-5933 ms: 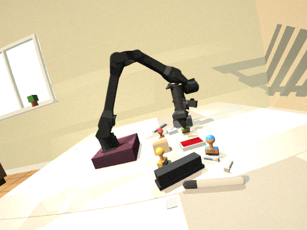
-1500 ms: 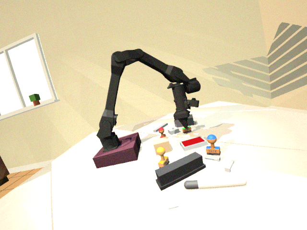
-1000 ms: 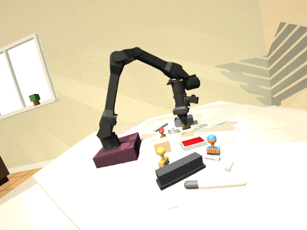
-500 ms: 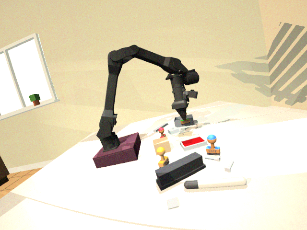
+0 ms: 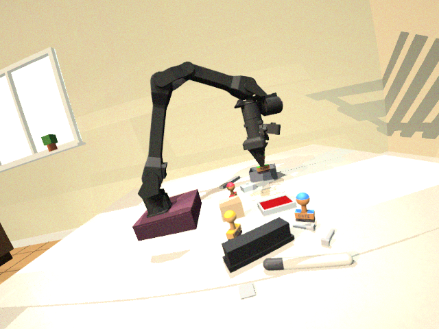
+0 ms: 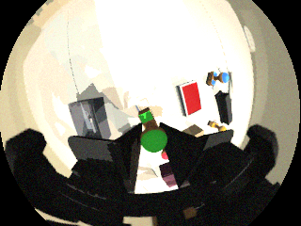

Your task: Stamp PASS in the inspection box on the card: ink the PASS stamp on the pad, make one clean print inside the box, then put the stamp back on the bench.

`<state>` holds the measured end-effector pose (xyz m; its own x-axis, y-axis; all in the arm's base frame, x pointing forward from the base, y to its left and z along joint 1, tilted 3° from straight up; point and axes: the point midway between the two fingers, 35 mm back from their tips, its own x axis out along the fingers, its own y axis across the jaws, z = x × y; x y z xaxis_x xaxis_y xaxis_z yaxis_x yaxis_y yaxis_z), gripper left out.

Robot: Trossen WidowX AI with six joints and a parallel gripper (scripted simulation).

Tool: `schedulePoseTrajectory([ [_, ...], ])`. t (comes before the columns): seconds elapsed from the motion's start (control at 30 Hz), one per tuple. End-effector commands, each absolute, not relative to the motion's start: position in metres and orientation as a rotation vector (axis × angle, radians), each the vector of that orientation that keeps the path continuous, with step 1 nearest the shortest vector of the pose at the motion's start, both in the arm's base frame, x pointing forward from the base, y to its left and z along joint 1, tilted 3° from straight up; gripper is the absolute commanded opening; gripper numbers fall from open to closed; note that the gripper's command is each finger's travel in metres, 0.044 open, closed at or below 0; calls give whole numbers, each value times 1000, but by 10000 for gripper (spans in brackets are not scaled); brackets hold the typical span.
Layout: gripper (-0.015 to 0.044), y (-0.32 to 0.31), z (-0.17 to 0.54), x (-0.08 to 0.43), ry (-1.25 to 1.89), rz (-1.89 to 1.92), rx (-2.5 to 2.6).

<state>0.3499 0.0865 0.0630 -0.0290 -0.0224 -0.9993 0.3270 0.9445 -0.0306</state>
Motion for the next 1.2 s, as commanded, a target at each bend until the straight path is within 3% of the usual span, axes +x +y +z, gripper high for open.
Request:
schedulePoseTrajectory([
  [0.0,0,81,69,340,1576,-285,239],
  [1.17,0,32,68,216,1584,-286,233],
])
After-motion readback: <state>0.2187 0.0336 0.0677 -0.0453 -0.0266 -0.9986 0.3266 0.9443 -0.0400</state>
